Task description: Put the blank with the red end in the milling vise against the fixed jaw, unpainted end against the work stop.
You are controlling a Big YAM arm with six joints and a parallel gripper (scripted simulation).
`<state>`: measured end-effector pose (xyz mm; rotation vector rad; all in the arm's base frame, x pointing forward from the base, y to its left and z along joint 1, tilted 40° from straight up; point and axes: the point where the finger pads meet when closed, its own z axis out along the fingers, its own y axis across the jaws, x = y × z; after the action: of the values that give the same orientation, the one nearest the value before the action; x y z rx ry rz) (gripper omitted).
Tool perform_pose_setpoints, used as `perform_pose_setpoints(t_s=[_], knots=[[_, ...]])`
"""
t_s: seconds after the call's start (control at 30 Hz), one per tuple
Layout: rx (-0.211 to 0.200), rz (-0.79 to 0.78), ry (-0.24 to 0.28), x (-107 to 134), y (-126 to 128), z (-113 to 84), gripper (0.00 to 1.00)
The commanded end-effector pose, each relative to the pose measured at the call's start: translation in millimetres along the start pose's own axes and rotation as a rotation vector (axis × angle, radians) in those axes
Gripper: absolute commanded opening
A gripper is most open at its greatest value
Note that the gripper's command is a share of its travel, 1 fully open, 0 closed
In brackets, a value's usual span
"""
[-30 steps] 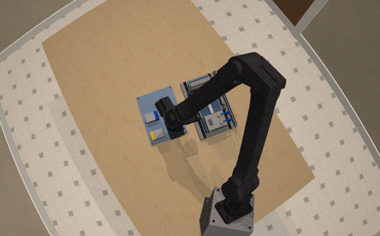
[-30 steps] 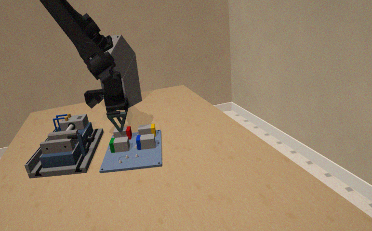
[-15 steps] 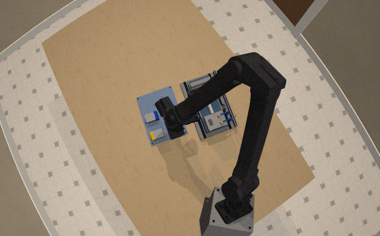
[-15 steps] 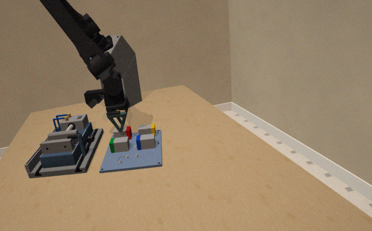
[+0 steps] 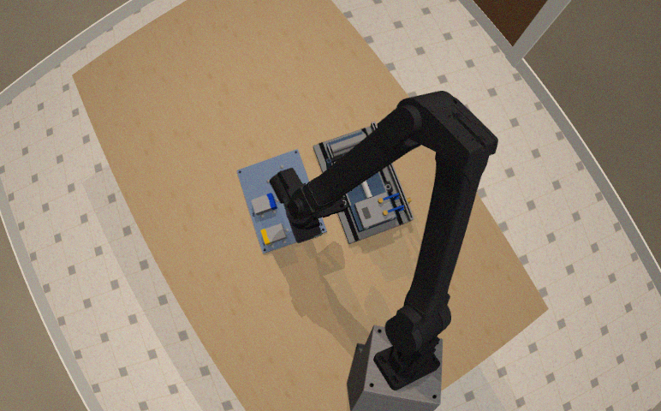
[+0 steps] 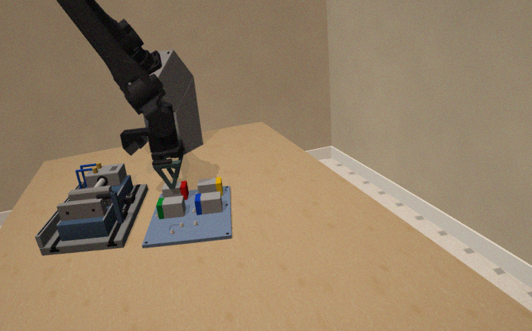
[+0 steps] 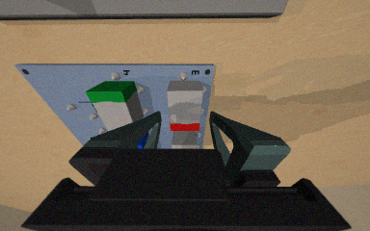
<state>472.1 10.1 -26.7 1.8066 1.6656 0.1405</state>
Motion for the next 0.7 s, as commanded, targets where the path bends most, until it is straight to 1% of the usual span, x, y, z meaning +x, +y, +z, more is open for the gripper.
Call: perform_pose_setpoints(t_s=[0.0, 0.67], knots=[[-0.013, 0.012, -0.001, -2.6, 7.8, 4.3, 0.64], [-0.01, 0.01, -0.001, -2.8, 5.7, 4.4, 0.64]])
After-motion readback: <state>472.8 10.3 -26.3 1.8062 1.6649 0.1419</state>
